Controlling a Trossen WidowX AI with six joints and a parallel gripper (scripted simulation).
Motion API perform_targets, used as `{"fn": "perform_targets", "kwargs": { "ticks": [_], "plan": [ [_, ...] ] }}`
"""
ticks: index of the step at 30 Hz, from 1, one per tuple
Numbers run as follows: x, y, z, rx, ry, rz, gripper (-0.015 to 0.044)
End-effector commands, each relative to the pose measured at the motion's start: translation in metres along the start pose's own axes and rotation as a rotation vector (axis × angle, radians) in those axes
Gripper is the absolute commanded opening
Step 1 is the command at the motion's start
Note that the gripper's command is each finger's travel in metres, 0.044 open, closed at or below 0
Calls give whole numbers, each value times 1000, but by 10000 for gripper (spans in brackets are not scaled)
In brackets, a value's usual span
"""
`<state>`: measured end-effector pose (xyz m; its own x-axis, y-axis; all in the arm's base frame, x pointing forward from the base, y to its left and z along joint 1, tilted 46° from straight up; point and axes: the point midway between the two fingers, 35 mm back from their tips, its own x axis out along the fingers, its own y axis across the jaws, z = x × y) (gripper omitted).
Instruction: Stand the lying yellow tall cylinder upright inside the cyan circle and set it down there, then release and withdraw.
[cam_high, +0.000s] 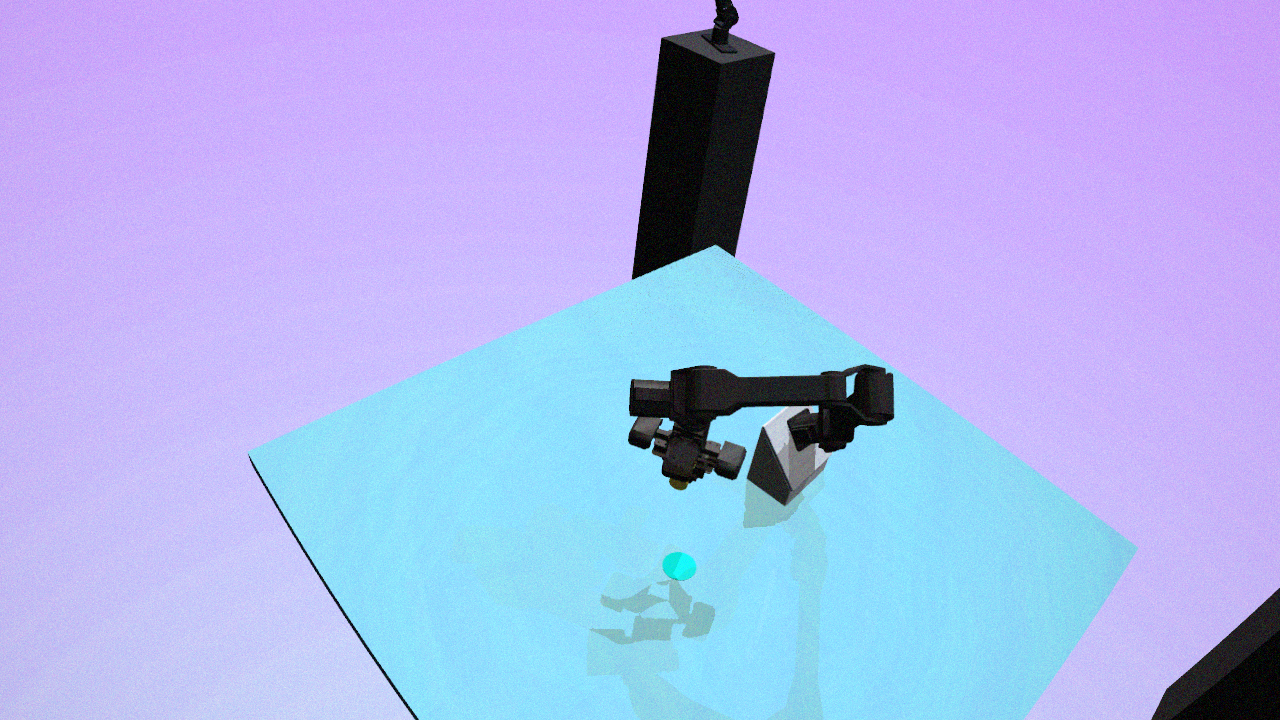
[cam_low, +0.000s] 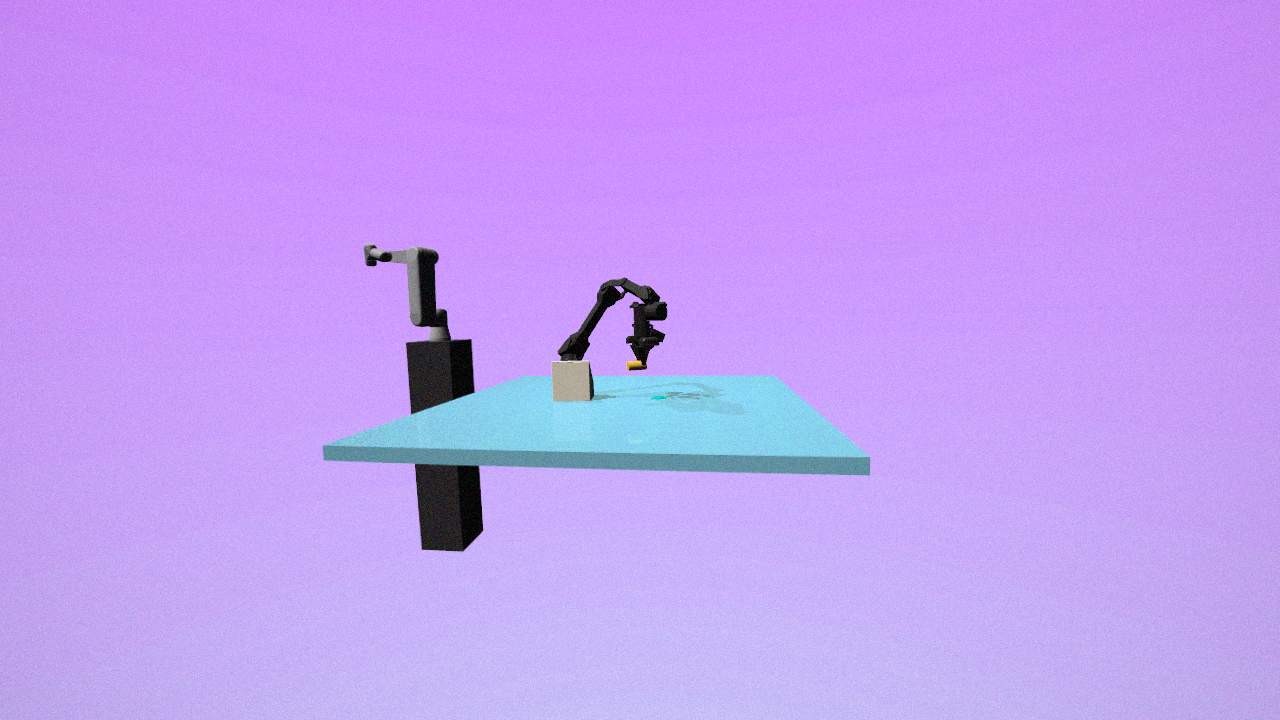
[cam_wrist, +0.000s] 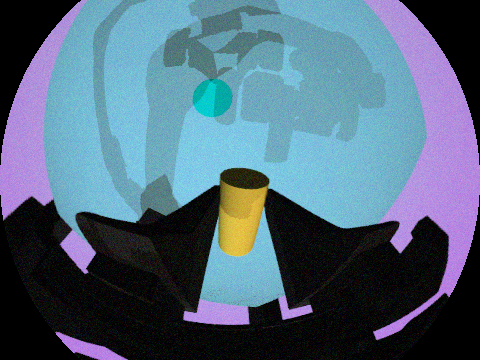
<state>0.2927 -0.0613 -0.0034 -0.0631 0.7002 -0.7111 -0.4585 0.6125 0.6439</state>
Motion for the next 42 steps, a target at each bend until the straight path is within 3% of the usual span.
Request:
{"fn": "perform_targets", "kwargs": {
  "ticks": [1,34,42],
  "plan": [
    [-4,3,10,90,-6,-4,105],
    [-15,43,76,840,-8,7,105],
    [-14,45,79,874,-8,4,105]
  ]
}}
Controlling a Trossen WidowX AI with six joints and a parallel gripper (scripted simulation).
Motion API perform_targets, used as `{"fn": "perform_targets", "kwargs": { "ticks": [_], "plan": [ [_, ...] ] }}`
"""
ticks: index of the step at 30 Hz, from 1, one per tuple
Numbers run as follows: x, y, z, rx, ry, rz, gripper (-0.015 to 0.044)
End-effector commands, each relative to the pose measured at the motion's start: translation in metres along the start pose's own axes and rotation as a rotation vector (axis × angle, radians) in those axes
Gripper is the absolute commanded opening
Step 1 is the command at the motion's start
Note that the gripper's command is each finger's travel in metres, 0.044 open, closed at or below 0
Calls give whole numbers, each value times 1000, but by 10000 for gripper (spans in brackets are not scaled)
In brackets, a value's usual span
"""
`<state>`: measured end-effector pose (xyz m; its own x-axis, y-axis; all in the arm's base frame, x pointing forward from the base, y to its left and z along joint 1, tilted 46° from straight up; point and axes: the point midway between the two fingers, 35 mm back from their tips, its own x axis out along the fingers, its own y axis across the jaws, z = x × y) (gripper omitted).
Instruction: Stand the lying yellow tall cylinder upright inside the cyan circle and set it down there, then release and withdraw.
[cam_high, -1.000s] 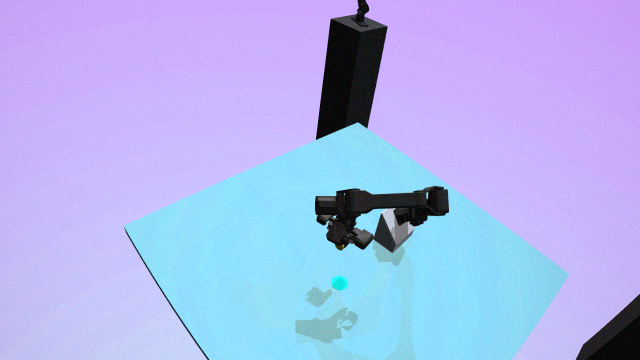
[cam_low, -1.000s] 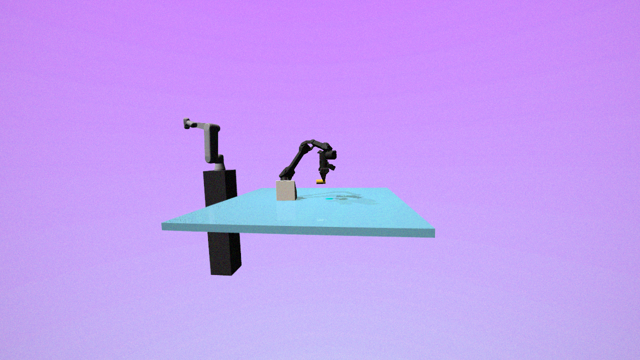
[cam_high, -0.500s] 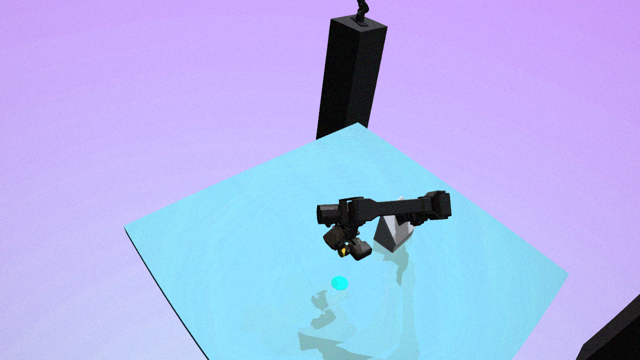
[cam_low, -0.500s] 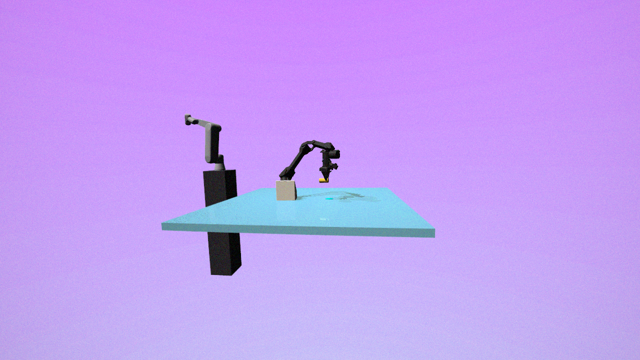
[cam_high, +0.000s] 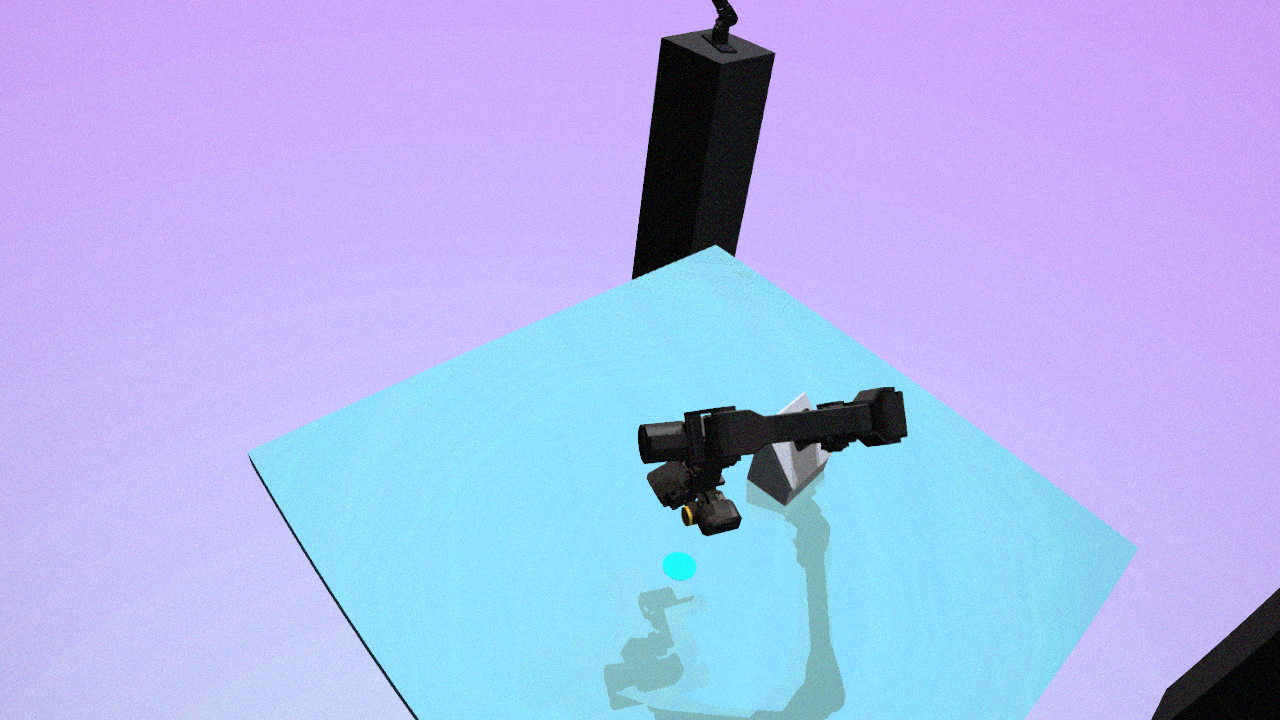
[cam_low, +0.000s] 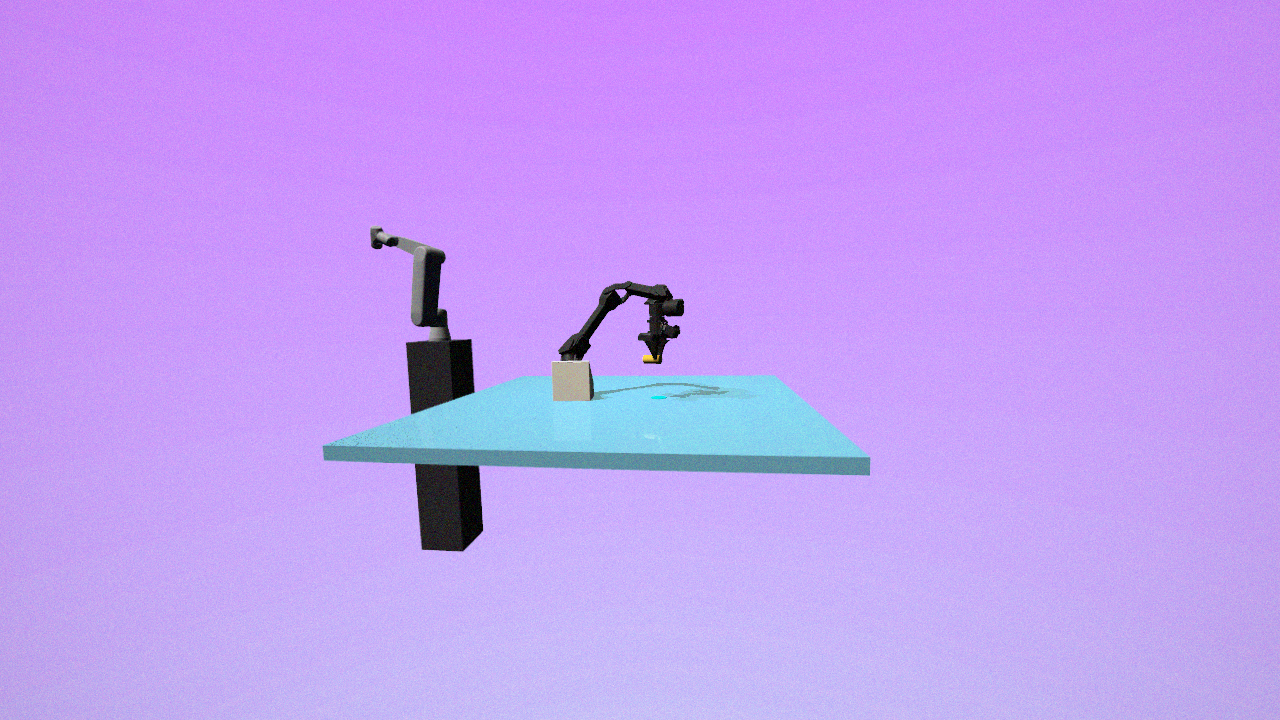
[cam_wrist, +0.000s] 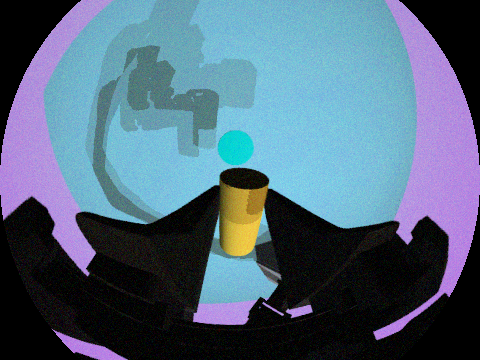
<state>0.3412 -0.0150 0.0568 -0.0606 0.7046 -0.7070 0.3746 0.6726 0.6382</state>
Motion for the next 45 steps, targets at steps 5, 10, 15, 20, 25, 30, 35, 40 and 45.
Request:
{"fn": "perform_targets", "kwargs": {
  "ticks": [5,10,15,20,25,30,35,40,45],
  "plan": [
    [3,-1,2,5,-20,-24,105],
    [7,-3,3,-1,-37,-49,105],
    [11,-6,4,-7,-54,-74,105],
    [15,-8,5,-13,-73,-98,105],
    [19,-11,6,-19,-92,-121,105],
    [22,-13,7,-25,-113,-143,105],
    [26,-15,9,-30,-134,-165,105],
    [29,-17,10,-35,-156,-186,105],
    [32,-18,11,-39,-179,-206,105]
  ]
}}
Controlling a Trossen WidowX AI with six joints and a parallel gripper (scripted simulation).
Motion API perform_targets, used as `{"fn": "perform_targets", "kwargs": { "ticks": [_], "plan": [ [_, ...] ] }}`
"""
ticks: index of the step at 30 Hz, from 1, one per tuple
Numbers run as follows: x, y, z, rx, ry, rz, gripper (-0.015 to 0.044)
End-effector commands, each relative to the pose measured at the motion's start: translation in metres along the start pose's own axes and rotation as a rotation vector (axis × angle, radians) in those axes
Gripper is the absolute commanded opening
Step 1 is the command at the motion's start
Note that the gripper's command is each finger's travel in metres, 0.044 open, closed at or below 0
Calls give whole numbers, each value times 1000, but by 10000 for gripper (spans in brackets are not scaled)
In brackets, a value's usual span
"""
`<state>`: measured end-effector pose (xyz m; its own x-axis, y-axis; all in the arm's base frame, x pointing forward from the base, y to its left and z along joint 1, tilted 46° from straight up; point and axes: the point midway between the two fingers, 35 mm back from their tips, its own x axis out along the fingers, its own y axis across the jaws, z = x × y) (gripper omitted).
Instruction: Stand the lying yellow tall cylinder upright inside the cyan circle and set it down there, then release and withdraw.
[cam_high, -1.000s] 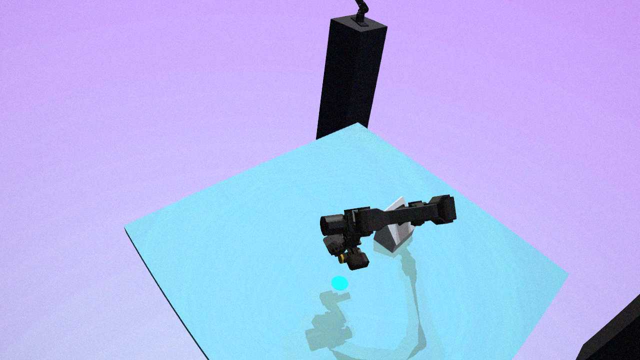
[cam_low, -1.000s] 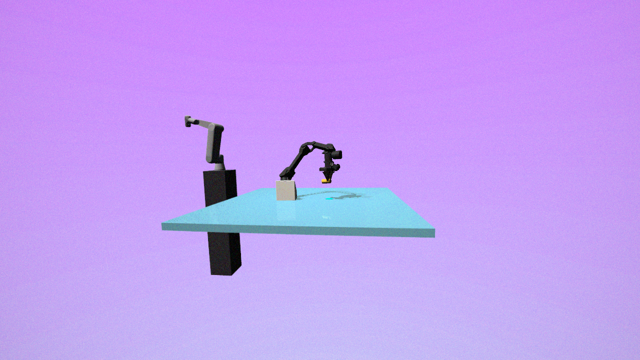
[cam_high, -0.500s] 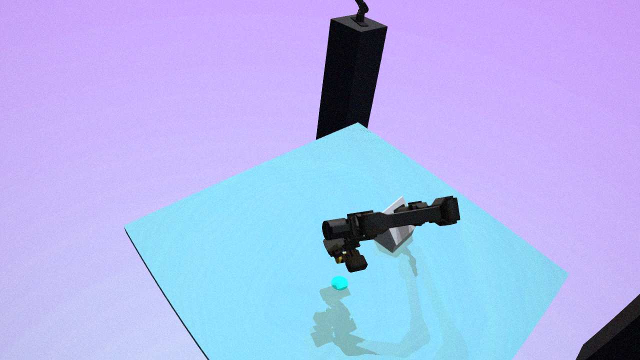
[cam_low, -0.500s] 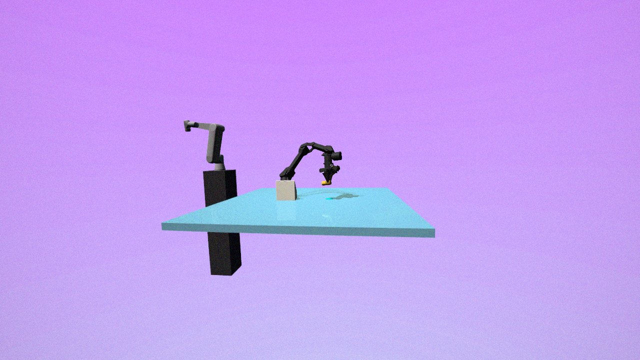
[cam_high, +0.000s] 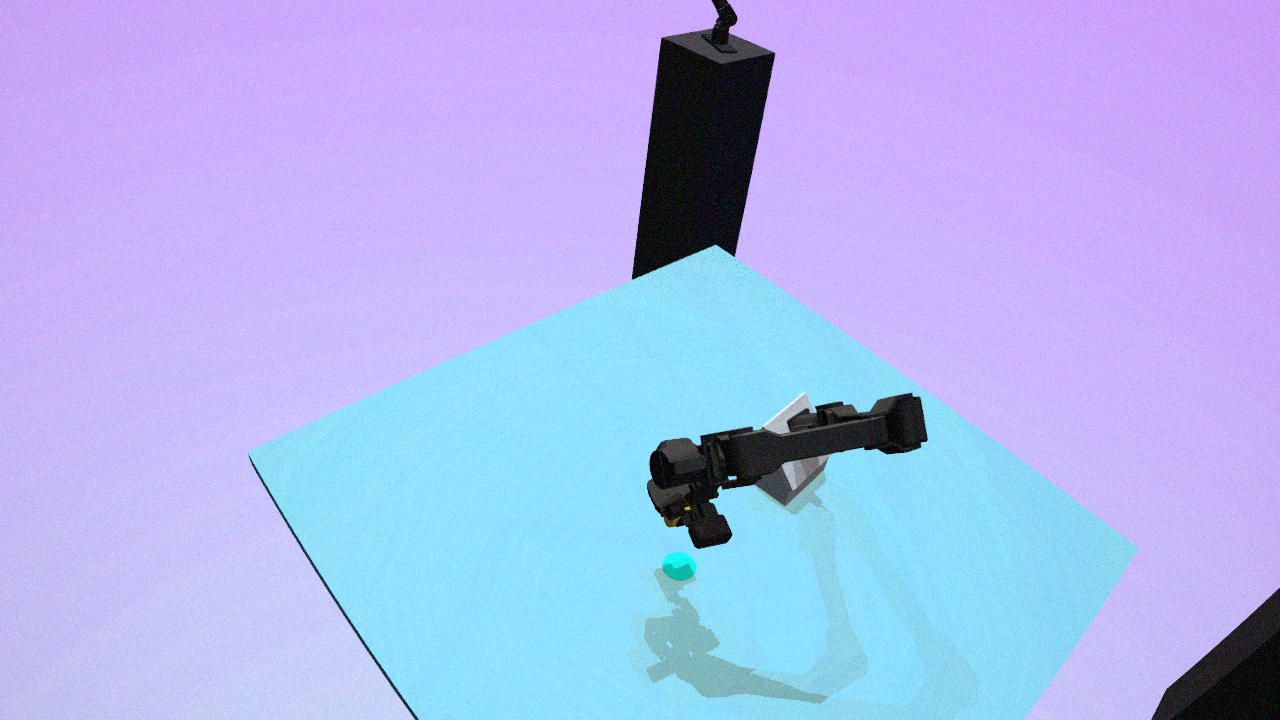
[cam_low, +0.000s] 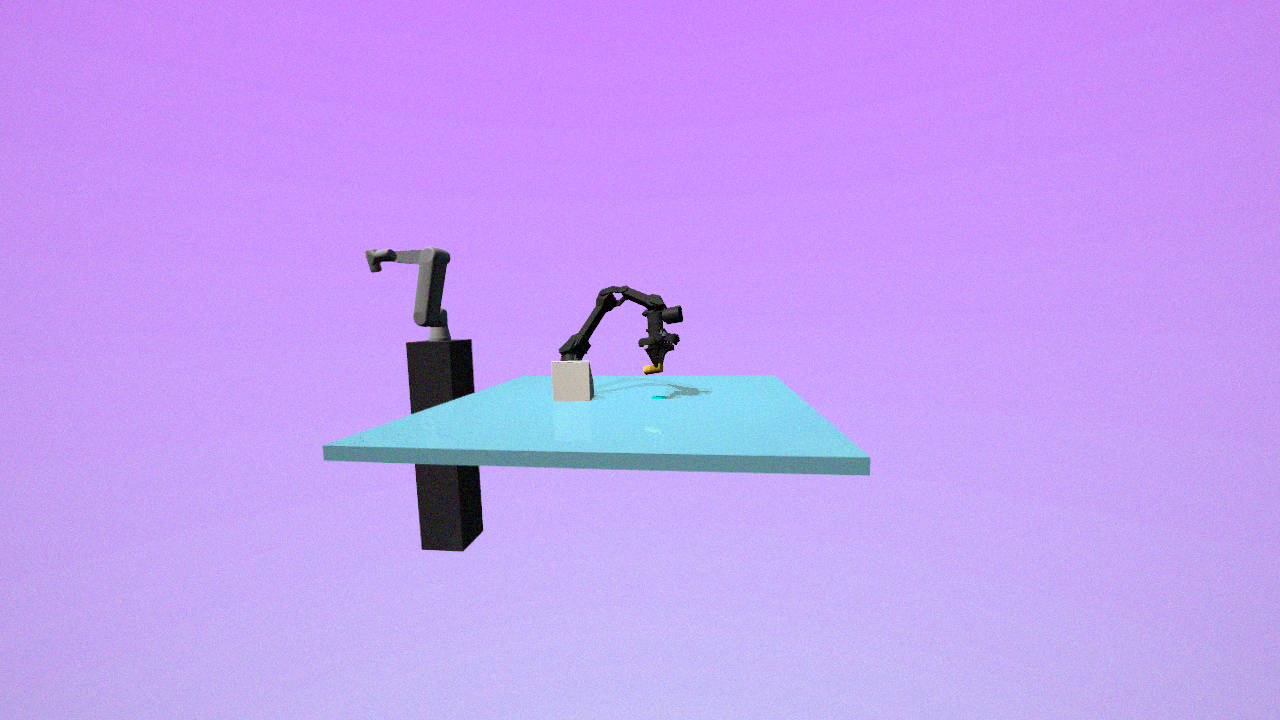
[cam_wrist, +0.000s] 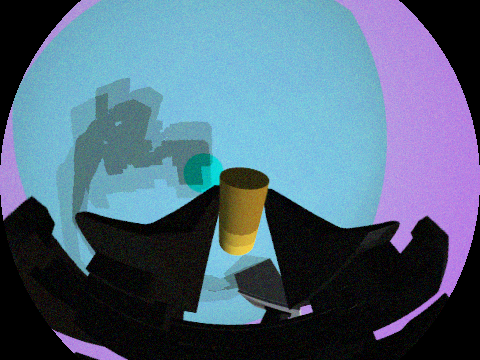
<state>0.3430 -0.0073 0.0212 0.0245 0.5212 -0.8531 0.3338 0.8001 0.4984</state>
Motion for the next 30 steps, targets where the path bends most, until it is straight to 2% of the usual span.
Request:
{"fn": "perform_targets", "kwargs": {
  "ticks": [1,30],
  "plan": [
    [2,-2,0,0,-21,-20,105],
    [18,-6,5,-15,-172,-119,105]
  ]
}}
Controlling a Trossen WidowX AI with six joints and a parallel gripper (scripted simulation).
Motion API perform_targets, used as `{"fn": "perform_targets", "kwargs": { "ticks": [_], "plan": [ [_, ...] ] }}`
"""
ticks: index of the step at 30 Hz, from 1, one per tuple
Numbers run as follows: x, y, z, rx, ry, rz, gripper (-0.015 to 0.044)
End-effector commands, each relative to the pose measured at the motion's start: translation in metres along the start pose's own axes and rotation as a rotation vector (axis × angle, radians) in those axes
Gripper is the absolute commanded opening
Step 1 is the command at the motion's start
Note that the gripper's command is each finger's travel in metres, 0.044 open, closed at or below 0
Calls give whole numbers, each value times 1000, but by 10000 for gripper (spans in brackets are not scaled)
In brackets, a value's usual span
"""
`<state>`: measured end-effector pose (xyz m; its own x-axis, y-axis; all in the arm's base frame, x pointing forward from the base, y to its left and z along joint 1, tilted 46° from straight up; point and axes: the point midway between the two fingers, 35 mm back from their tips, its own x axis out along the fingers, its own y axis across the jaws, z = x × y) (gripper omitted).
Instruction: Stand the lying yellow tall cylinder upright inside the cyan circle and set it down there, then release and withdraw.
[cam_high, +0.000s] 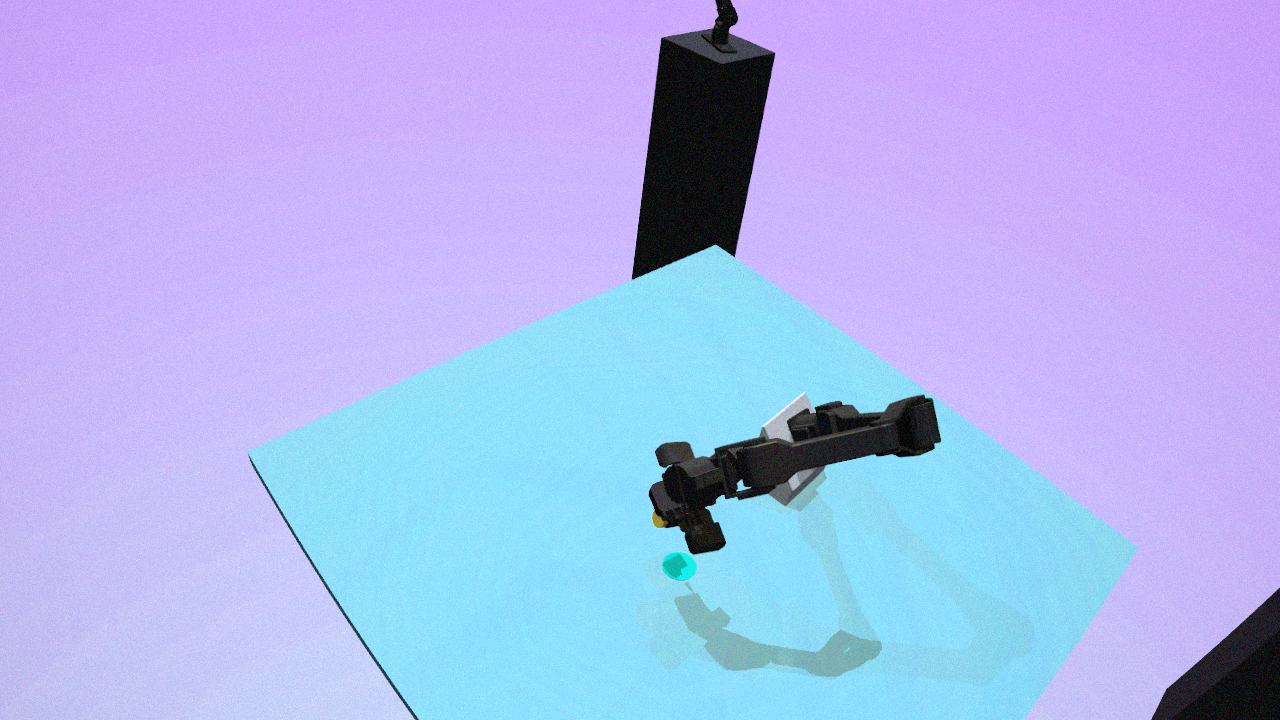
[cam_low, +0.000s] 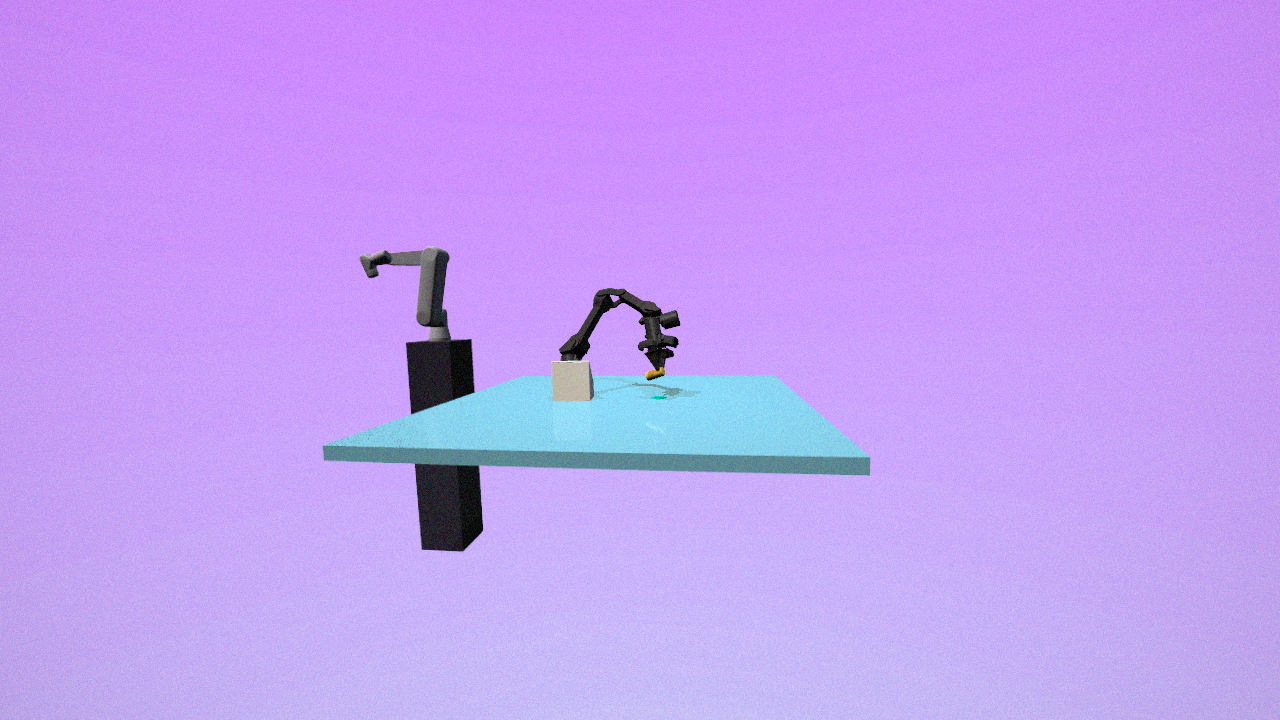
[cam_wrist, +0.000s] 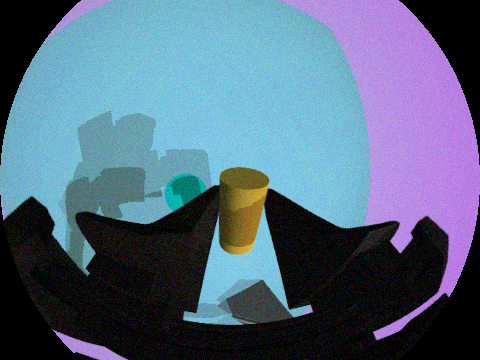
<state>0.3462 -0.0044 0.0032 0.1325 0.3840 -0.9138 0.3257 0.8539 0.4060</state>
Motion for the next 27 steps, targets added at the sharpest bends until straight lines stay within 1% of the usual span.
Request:
{"fn": "perform_targets", "kwargs": {
  "ticks": [1,27],
  "plan": [
    [1,-1,0,2,-26,-16,105],
    [10,-1,3,5,-180,-76,105]
  ]
}}
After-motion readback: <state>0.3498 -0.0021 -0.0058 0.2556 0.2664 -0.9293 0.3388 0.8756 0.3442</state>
